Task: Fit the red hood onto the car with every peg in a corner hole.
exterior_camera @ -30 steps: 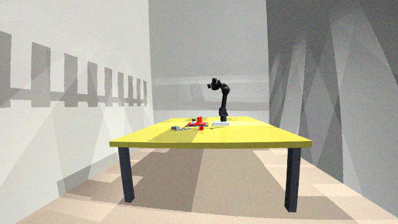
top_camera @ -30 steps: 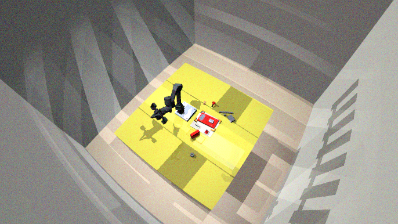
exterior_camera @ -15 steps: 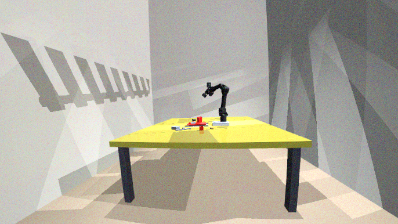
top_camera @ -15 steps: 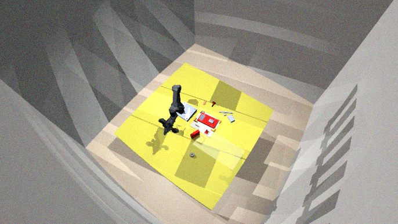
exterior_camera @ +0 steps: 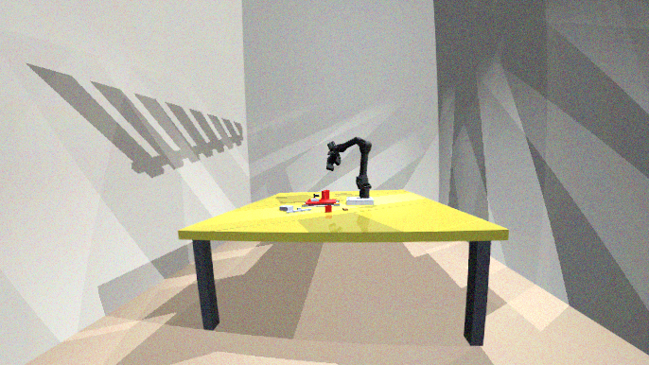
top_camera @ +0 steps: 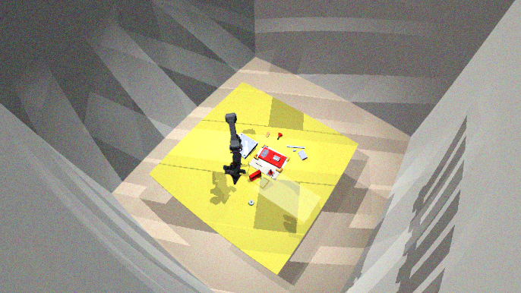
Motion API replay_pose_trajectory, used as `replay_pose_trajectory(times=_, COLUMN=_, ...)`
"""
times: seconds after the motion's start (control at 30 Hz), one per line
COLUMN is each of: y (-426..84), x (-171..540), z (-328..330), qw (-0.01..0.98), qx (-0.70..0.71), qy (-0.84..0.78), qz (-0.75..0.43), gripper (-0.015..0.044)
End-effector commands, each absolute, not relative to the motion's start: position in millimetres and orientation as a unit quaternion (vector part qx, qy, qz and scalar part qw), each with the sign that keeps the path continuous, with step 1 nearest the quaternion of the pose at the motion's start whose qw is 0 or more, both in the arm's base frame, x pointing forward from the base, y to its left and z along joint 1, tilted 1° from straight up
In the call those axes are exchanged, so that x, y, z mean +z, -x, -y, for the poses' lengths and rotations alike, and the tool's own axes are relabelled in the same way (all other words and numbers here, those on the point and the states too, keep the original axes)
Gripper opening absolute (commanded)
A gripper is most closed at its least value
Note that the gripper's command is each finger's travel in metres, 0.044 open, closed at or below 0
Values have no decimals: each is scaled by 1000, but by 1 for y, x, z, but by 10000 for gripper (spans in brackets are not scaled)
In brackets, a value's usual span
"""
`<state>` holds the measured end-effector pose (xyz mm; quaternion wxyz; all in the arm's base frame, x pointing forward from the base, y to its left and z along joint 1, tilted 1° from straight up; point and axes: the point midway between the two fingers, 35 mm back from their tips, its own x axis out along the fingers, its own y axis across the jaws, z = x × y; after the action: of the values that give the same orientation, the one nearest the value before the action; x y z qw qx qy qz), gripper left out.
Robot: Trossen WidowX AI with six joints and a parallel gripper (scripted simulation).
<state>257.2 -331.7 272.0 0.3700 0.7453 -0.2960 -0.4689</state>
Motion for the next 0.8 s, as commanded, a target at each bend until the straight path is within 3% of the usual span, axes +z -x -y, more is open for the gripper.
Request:
replay_pose_trajectory(times=0.0, y=-270, x=240, z=309, qw=385, qx=-509, qy=-742, qz=207, gripper=0)
replay_pose_trajectory(times=0.37, y=-280, x=162, z=228, qw=413, qx=-584, qy=-696, qz=-67, gripper=0)
replay_pose_trajectory(times=0.77, y=-250, x=111, z=129, qw=403, qx=-593, qy=-590, qz=-372, gripper=0)
